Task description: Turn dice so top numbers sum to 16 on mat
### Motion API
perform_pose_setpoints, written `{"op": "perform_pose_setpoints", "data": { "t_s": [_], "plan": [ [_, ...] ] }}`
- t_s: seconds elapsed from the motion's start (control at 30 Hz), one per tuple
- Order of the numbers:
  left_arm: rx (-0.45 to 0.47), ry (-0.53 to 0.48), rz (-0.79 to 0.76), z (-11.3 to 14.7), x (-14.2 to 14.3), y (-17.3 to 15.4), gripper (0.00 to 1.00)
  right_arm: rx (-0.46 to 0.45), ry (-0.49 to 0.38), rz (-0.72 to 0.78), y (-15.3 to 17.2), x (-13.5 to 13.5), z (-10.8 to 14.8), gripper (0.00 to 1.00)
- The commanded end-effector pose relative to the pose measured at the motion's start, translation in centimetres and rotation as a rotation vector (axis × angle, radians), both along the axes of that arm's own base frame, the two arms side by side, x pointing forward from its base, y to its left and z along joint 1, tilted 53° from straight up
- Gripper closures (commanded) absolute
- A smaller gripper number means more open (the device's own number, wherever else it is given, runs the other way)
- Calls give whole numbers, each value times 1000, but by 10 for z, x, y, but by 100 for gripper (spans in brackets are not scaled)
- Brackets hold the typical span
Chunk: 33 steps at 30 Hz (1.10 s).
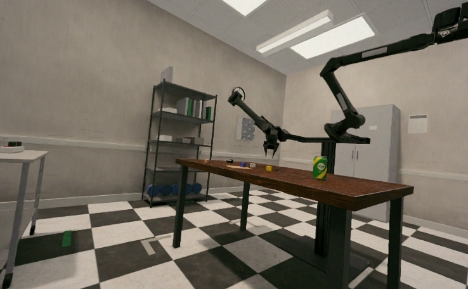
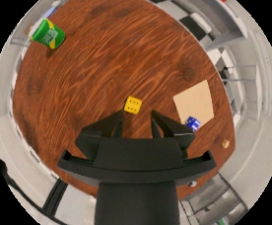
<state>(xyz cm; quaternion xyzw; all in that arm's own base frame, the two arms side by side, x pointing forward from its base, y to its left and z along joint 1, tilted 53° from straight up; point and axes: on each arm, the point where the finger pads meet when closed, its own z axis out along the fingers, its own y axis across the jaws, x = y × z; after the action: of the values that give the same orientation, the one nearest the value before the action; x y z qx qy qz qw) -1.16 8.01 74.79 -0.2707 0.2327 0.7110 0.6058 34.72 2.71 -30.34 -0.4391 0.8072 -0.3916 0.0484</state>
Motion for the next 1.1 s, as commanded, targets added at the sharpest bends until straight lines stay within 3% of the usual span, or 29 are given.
{"op": "perform_pose_setpoints", "data": {
  "t_s": [0.0, 0.17, 0.27, 0.37, 0.67, 0.7, 1.07],
  "plan": [
    [68, 8, 7, 23, 4, -29, 0, -2, -5, -153, 26, 13, 4, 55],
    [68, 8, 7, 23, 4, -29, 0, -98, 65, -236, 32, 4, -3, 55],
    [68, 8, 7, 23, 4, -29, 0, -108, 76, -291, 20, 7, -3, 55],
    [68, 8, 7, 23, 4, -29, 0, -144, 89, -283, 38, 6, 0, 55],
    [68, 8, 7, 23, 4, -29, 0, -176, 100, -318, 38, 8, 3, 55],
    [68, 8, 7, 23, 4, -29, 0, -176, 100, -319, 38, 8, 3, 0],
    [68, 8, 7, 23, 4, -29, 0, -167, 90, -325, 37, 10, 3, 0]
  ]
}}
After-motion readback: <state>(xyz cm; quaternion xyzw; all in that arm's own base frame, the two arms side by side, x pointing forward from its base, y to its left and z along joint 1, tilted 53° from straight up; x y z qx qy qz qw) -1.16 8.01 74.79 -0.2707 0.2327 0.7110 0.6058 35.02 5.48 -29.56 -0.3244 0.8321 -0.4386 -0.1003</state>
